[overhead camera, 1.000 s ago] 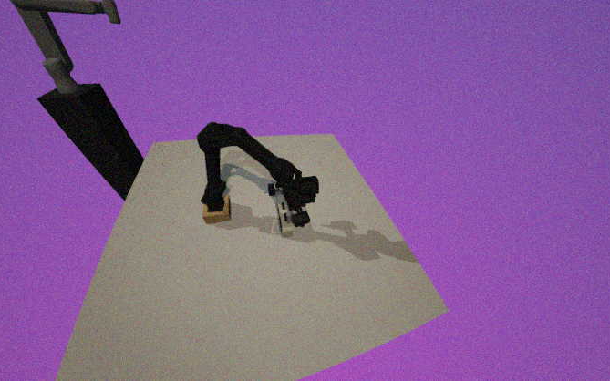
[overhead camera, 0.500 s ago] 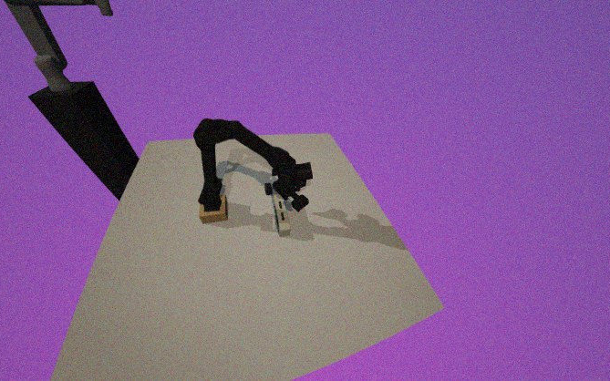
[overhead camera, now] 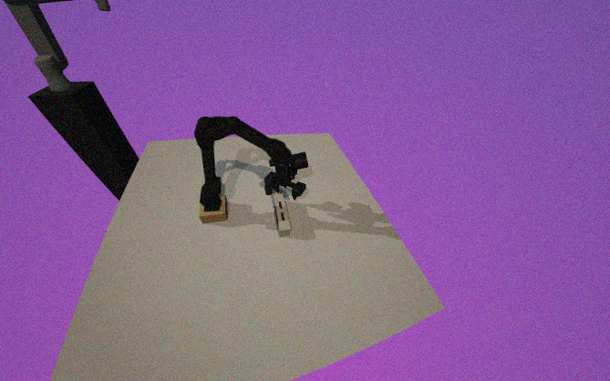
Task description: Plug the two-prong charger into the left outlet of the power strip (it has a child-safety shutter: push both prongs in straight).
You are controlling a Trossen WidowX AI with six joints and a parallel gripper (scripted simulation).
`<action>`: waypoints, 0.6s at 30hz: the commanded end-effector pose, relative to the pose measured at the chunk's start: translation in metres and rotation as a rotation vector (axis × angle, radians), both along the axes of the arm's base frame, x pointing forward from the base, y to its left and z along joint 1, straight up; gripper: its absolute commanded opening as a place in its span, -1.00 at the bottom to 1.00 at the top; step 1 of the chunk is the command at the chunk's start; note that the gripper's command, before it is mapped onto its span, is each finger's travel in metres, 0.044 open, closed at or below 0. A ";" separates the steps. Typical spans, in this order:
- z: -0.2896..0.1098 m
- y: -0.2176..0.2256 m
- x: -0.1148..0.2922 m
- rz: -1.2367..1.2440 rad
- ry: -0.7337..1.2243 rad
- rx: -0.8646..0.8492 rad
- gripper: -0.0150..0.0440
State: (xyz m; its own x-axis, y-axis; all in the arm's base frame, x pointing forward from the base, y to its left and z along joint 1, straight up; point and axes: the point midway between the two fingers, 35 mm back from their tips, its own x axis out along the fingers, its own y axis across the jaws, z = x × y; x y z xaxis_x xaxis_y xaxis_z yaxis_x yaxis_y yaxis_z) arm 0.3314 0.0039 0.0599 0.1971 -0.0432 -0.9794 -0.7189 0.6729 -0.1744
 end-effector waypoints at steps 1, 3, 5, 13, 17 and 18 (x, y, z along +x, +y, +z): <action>-0.002 0.015 -0.007 0.099 0.028 -0.017 1.00; -0.002 0.022 -0.011 0.150 0.041 -0.023 1.00; -0.002 0.030 -0.014 0.200 0.054 -0.030 1.00; -0.004 0.058 -0.031 0.403 0.105 -0.055 1.00; -0.004 0.071 -0.040 0.504 0.130 -0.068 1.00; -0.004 0.074 -0.042 0.530 0.137 -0.071 1.00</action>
State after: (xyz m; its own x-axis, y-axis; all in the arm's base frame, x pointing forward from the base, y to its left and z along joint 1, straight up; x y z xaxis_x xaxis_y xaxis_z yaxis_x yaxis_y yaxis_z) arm 0.2982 0.0693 0.0569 0.1018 -0.0322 -0.9943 -0.9543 0.2792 -0.1068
